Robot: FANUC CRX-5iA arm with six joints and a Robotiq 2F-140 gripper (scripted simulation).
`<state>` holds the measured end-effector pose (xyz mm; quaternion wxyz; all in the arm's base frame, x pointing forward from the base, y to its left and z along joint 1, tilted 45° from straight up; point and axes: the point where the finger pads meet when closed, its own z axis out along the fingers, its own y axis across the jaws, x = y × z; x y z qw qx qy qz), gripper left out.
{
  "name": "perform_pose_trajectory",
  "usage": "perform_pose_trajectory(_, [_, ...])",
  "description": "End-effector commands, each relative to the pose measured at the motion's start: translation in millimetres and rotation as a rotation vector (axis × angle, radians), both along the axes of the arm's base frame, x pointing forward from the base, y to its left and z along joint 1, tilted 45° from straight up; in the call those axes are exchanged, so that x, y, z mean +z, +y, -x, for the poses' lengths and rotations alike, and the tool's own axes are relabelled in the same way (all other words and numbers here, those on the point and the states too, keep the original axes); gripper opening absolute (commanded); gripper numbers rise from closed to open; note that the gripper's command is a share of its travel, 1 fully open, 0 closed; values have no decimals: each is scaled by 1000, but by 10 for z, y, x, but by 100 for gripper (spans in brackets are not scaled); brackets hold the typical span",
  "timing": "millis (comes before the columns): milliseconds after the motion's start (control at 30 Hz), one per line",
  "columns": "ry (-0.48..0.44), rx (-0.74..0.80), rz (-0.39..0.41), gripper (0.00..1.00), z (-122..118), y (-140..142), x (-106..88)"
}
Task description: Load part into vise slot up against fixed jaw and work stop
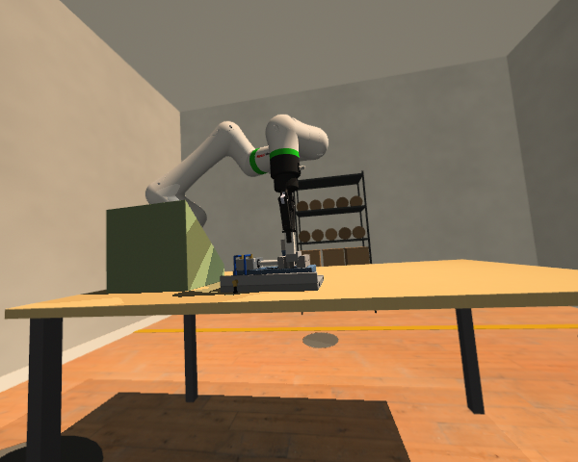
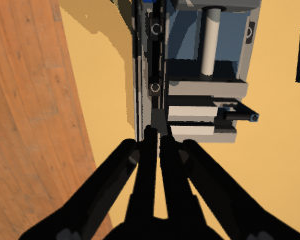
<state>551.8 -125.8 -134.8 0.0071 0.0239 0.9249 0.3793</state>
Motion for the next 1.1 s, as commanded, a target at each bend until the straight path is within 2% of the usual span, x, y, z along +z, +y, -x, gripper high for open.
perform_pose_trajectory(0, [0, 0, 0, 0, -1, 0, 4])
perform_pose_trajectory(1067, [0, 0, 0, 0, -3, 43, 46])
